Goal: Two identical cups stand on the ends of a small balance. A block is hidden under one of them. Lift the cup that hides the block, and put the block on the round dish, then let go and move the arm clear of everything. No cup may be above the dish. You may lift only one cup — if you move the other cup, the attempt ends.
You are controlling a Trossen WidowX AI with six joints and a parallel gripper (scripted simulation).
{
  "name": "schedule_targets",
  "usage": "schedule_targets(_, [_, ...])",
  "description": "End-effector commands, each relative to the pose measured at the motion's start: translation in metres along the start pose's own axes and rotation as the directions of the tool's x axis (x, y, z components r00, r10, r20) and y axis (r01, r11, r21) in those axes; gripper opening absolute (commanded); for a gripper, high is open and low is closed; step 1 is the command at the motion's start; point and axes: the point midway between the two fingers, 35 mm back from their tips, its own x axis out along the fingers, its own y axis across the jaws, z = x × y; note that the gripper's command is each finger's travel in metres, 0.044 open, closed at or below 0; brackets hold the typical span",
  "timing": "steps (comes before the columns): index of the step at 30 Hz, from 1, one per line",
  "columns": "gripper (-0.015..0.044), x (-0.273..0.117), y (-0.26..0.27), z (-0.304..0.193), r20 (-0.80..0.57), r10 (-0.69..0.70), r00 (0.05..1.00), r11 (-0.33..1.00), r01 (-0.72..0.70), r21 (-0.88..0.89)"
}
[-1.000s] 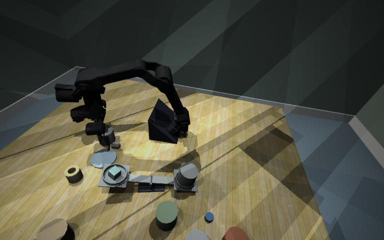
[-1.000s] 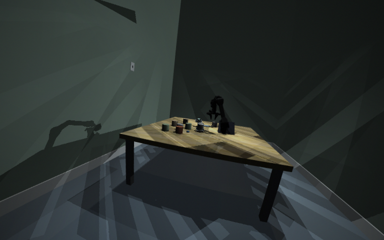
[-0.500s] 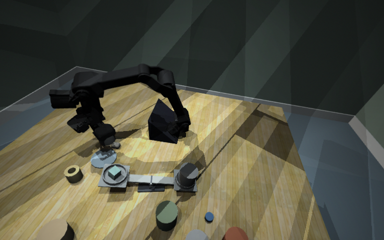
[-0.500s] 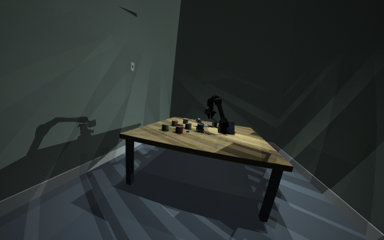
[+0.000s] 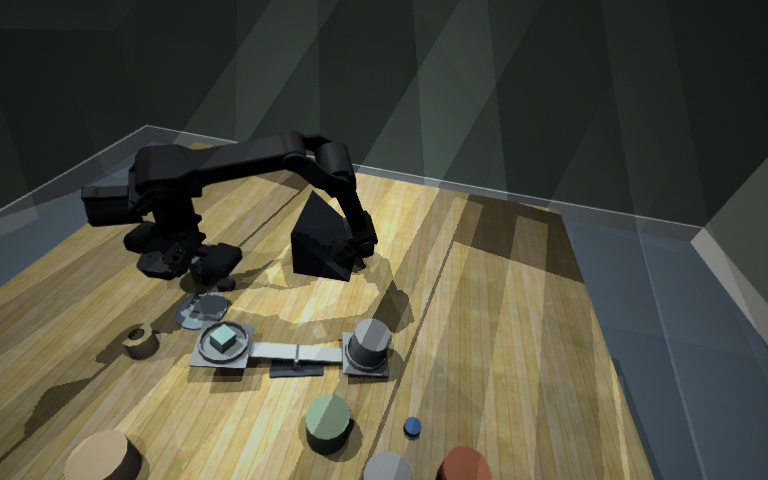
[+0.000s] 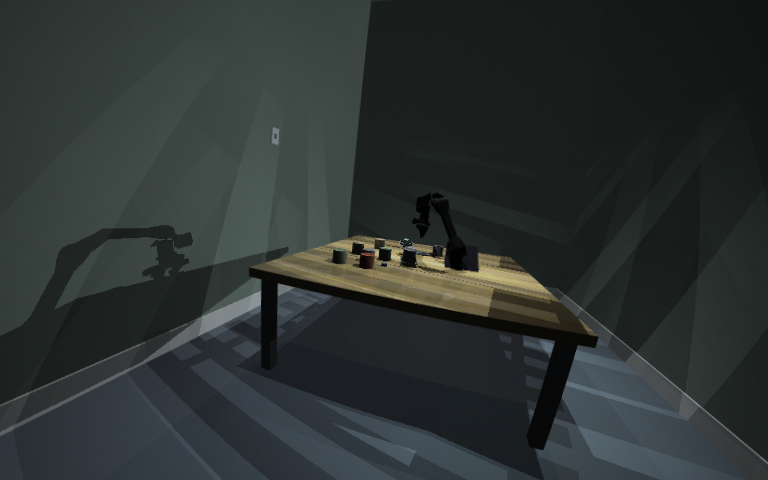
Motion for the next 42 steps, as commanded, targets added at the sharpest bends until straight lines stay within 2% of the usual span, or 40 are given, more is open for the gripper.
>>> schedule_targets(1, [0.0260,-0.007,0.009,0.012,0.011,-0.004,1.000,0.990,0.005,-0.140])
schedule_targets(12, [0.0260,-0.013,0.039,0.038,0.012,0.014,1.000,0.867,-0.006,-0.499])
schedule_targets(25, [0.0260,-0.019,0.077,0.065,0.010,0.038,0.999,0.562,-0.013,-0.827])
schedule_targets(34, [0.0260,-0.021,0.104,0.081,0.006,0.056,0.998,0.303,-0.011,-0.953])
schedule_targets(42, [0.0260,-0.019,0.104,0.081,0.006,0.056,0.998,0.298,-0.011,-0.955])
